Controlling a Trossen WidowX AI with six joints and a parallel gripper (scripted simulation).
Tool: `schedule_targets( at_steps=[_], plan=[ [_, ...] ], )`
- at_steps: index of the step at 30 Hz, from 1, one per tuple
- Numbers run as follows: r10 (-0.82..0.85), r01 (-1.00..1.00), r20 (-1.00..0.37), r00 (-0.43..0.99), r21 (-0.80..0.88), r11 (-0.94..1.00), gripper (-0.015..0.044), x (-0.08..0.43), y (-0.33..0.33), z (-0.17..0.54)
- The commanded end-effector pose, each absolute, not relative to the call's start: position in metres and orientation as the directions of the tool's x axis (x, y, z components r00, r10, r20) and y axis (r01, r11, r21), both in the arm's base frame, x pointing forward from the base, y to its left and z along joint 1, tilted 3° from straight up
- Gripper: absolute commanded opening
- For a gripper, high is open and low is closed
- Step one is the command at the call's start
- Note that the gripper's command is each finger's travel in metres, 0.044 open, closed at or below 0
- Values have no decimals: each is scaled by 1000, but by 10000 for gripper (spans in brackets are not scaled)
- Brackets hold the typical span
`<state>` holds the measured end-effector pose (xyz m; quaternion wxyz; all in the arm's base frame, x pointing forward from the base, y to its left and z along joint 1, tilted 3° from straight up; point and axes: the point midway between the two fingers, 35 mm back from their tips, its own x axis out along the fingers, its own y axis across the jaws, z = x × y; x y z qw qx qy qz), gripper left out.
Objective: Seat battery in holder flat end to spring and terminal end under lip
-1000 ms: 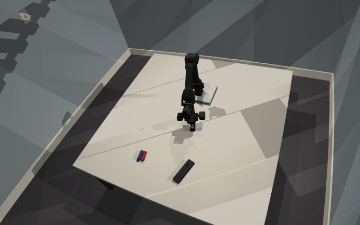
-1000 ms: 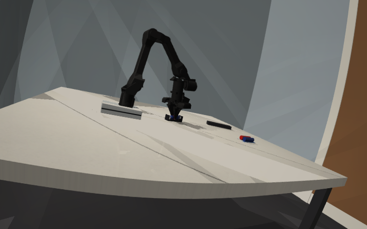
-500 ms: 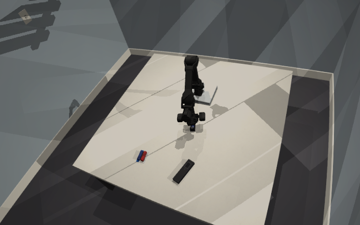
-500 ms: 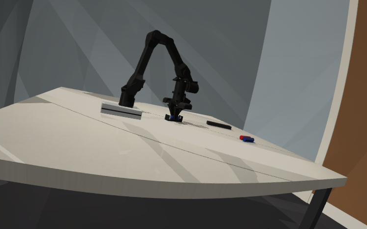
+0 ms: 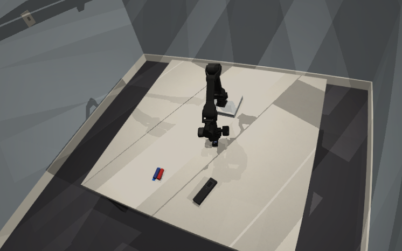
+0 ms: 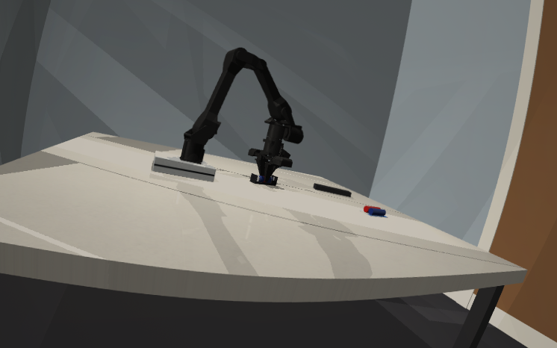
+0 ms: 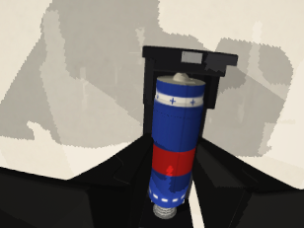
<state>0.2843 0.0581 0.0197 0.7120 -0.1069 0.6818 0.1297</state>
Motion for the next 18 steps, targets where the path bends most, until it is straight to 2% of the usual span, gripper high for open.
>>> schedule_targets(
  at_steps=[1,18],
  plan=[
    [35,-328,-999,31,23,945,69,287,59,20],
    [37,-328,-999,26,26,944,69,292,60,20]
  ],
)
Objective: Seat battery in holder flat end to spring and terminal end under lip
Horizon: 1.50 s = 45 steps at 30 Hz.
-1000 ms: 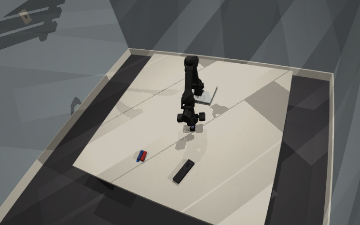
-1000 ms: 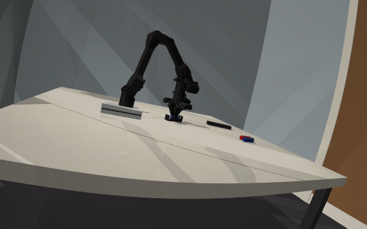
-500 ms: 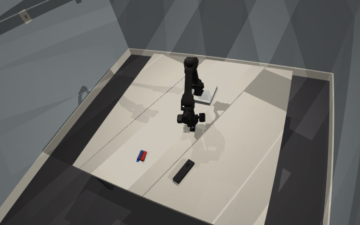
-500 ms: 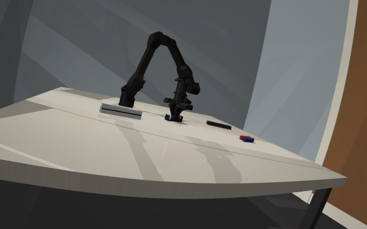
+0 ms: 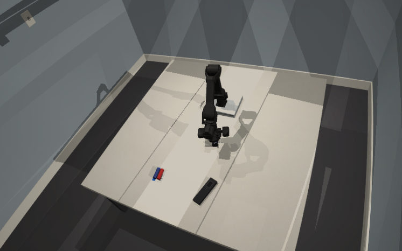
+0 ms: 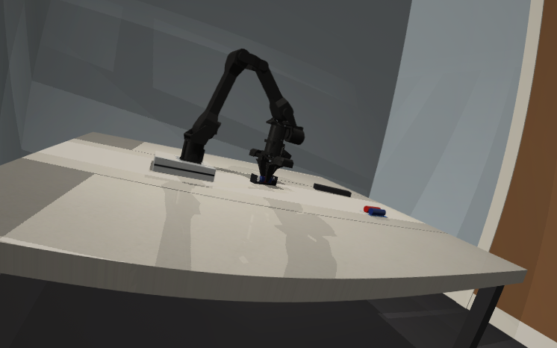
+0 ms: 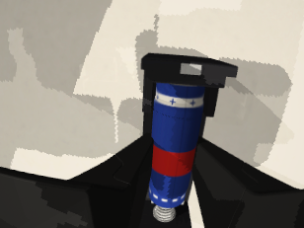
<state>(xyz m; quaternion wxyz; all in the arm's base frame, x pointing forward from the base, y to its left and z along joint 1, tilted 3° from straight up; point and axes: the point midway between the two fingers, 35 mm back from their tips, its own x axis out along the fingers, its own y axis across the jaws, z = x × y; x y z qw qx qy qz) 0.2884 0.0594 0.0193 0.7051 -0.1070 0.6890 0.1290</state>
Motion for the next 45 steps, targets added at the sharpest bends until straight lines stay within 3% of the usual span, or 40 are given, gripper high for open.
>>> schedule_targets(
  at_steps=[1,4,8,20,30,45],
  plan=[
    [37,-328,-999,25,27,944,69,292,60,20],
    [37,-328,-999,23,27,944,69,292,60,20],
    [37,-328,-999,23,27,944,171,292,60,20],
    [36,-329,-999,19,27,944,171,290,59,34],
    [35,-329,-999,20,27,944,433,286,55,105],
    [35,-329,-999,20,27,944,440,286,55,107]
  ],
)
